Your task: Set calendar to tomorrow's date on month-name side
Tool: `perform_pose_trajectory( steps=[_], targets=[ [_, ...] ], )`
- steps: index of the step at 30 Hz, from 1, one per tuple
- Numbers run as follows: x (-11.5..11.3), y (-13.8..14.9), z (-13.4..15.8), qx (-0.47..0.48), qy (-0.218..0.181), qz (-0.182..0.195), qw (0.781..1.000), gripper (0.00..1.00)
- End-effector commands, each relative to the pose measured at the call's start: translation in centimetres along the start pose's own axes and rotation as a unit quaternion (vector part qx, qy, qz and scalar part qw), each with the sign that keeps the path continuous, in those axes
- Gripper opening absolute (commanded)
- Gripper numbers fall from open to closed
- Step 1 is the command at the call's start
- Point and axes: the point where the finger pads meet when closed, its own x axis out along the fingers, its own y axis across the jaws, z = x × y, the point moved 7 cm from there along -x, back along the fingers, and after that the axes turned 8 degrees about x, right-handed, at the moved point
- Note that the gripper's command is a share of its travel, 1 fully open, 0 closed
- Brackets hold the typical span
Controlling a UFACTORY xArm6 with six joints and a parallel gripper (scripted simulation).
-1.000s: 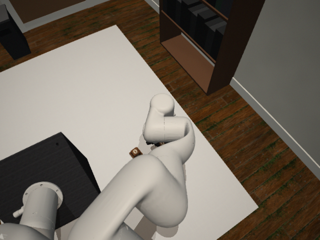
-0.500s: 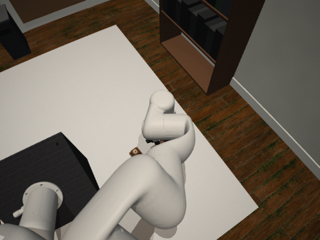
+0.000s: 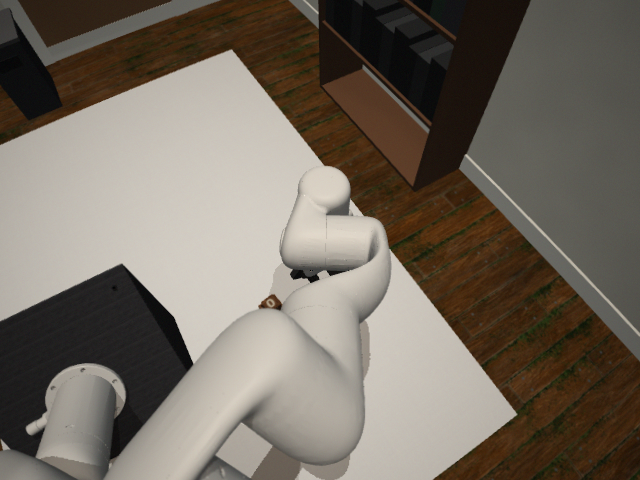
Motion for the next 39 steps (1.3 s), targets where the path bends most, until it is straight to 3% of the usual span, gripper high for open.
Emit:
perform_pose_trajectory(
  steps=[1,3,11,20,28,37,39],
  targets=[
    [-0.2,0.0,0.3,0.0,0.014,-0.002,1.0,0.47],
    [-0.2,0.0,0.3,0.0,0.014,-0.002,1.0,0.47],
    [-0.1,0.2,1.9,0.0,0.114,-0.017,0.993,0.47],
    [0.1,0.2,2.4,0.0,0.132,-0.019,0.991,0.47],
    [0.6,0.5,3.9,0.001,0.231,-0.034,0.972,0.47],
    [0.9,0.5,4.4,0.0,0.249,-0.036,0.968,0.47],
    [1.1,0.5,4.7,0.0,0.272,-0.039,0.961,0.47]
  ],
)
